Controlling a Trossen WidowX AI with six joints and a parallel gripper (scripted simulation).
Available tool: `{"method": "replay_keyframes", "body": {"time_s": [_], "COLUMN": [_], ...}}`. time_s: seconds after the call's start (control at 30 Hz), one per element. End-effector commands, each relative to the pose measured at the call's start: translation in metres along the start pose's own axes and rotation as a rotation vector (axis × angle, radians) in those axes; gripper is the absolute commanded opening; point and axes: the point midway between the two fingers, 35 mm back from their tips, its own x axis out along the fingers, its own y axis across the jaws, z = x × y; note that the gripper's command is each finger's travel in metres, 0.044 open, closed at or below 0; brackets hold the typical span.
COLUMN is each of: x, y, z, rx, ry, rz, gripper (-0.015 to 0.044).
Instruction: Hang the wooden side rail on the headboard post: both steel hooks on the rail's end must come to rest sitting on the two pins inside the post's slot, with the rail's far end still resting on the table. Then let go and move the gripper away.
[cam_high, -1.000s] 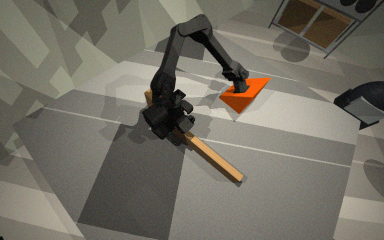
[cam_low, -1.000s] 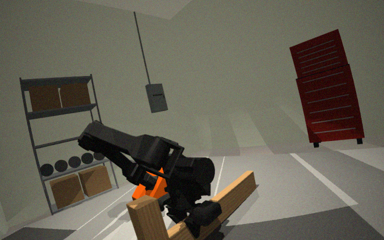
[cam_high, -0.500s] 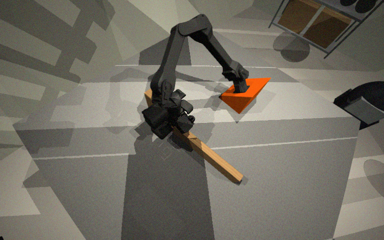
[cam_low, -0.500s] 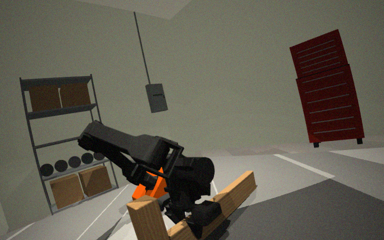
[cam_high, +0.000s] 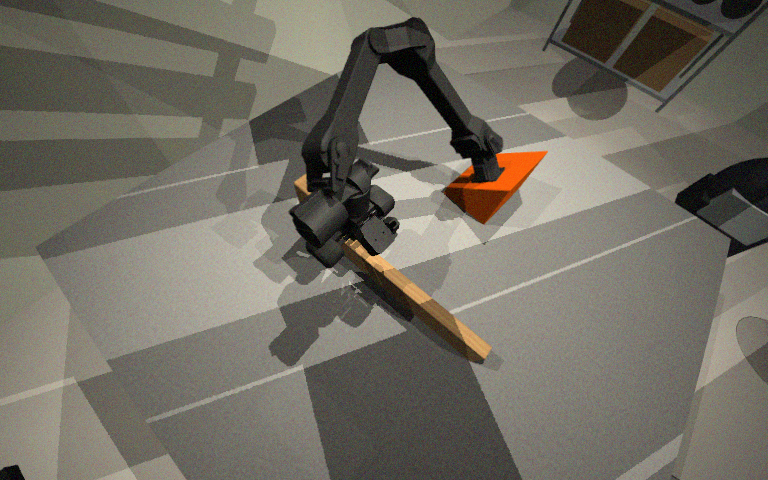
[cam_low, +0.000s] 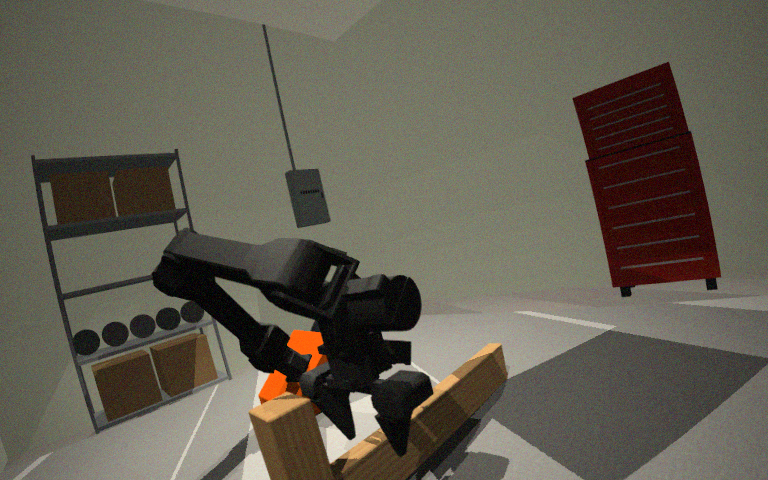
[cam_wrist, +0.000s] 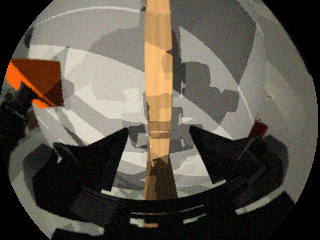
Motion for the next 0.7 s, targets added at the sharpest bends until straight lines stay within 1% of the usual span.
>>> {"method": "replay_keyframes", "body": {"time_s": [0.0, 0.13, 0.67], "x": [-0.001, -0.001, -0.004], "y": [-0.001, -0.001, -0.002], "z": [0.003, 0.027, 0.025], "rx": [0.01, 0.01, 0.009], "ry": [0.001, 0.0, 0.002], "rz": [0.0, 0.0, -0.007], "gripper": [0.044, 0.044, 0.044]}}
